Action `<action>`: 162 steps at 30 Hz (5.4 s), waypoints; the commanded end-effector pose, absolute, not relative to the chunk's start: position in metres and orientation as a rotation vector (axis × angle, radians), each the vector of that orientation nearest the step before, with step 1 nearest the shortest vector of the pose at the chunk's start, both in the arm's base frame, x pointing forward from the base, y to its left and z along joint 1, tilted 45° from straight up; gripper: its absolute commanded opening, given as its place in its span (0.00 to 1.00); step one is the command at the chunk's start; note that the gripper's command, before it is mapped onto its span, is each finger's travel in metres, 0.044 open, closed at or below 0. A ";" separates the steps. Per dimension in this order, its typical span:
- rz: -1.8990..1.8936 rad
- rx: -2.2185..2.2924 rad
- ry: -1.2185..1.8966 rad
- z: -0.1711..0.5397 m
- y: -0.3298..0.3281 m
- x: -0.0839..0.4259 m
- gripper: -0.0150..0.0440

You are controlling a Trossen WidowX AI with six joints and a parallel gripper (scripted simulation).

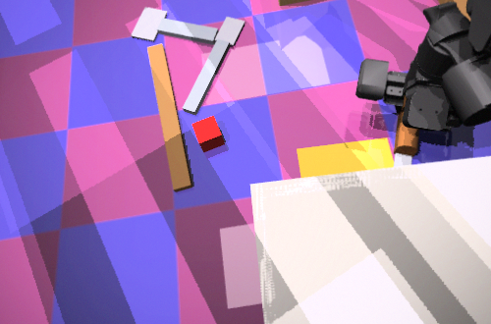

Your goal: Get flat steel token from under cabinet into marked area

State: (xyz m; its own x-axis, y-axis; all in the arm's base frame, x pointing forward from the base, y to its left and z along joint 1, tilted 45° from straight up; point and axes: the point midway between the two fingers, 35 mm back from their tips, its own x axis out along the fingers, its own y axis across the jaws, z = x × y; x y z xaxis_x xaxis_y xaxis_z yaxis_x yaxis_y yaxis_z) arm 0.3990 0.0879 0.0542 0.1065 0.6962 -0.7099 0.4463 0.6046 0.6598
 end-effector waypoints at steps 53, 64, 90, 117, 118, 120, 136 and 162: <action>0.241 0.999 1.527 0.028 0.065 0.394 0.25; 0.241 1.000 1.528 0.032 0.070 0.384 0.25; 0.241 1.001 1.529 0.039 0.082 0.359 0.25; 0.241 1.002 1.530 0.048 0.095 0.331 0.25; 0.241 1.002 1.530 0.048 0.095 0.330 0.25; 0.241 1.002 1.531 0.049 0.097 0.328 0.25; 0.241 1.002 1.532 0.054 0.105 0.310 0.25; 0.241 1.004 1.533 0.063 0.119 0.282 0.25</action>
State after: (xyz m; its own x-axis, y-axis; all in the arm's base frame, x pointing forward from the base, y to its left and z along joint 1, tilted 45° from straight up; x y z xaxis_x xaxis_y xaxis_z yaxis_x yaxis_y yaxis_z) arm 0.2880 0.1157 0.0626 0.1063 0.6984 -0.7078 0.4460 0.6028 0.6617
